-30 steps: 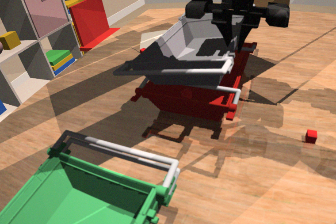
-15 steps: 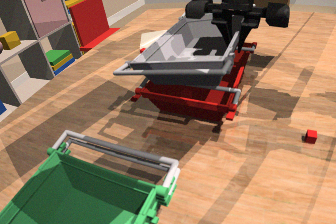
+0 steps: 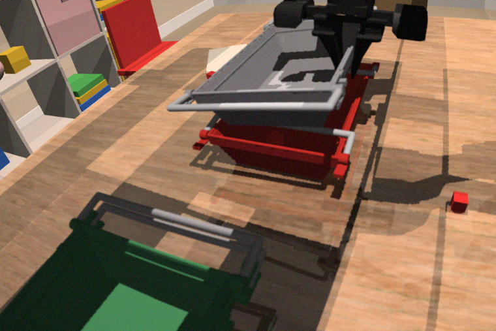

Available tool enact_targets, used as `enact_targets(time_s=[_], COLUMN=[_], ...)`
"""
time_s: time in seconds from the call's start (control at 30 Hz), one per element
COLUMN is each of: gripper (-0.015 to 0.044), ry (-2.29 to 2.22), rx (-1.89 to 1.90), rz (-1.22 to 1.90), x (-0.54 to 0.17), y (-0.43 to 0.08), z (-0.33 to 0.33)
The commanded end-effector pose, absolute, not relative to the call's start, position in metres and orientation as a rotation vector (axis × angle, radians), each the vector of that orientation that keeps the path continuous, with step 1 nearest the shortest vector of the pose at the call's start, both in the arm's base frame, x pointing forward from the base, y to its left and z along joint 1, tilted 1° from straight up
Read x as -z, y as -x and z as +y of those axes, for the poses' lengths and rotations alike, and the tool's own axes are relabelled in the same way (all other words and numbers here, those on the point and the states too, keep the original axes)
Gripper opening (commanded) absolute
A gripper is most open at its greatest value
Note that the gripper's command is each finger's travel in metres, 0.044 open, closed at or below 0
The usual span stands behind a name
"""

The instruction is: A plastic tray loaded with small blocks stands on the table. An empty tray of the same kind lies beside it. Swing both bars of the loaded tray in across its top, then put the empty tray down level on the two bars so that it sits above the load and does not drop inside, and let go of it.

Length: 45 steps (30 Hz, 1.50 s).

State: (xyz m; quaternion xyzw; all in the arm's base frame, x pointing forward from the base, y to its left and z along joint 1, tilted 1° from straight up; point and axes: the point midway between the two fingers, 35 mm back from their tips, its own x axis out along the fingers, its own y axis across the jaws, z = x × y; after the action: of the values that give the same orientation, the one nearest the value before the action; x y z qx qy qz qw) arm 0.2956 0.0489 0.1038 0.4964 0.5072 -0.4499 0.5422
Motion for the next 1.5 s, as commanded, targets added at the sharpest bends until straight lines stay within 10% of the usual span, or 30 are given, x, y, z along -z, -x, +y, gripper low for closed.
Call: enact_targets(time_s=[0.0, 1.47], gripper=[0.0000, 0.0000], ry=[-1.173, -1.164], rx=[1.080, 1.100], rz=[1.213, 1.229], x=[-0.098, -0.088], y=[-0.293, -0.288], z=[0.049, 0.049])
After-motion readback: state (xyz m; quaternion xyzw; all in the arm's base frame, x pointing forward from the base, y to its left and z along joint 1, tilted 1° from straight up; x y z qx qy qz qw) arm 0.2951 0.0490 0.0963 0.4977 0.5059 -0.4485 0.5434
